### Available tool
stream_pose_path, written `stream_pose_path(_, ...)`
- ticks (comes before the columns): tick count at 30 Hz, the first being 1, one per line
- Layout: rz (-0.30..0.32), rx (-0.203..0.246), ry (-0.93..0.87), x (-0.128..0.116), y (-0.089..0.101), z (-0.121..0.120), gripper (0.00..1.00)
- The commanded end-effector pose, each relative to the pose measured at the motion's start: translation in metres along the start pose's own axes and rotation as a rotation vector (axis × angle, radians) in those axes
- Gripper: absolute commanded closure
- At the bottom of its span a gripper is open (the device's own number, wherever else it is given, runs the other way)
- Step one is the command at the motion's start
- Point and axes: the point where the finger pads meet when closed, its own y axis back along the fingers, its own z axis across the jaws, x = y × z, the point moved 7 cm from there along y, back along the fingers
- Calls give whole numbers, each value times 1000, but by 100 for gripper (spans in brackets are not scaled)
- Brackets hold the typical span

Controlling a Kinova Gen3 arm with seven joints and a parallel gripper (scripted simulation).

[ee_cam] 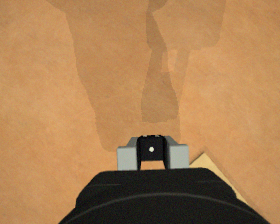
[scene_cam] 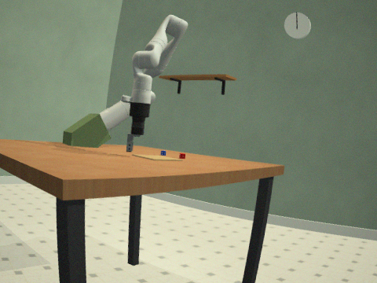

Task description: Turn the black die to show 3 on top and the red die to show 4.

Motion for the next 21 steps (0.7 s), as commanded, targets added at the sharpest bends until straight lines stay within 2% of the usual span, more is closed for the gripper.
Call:
stream_pose_path(1, 1, 20, 3, -1, 21, -4, 60)
stream_pose_path(3, 1, 20, 3, -1, 21, -4, 60)
stream_pose_path(9, 1, 20, 3, -1, 59, -3, 60)
stream_pose_path(13, 1, 20, 3, -1, 77, -3, 60)
stream_pose_path(21, 1, 20, 3, -1, 83, -3, 60)
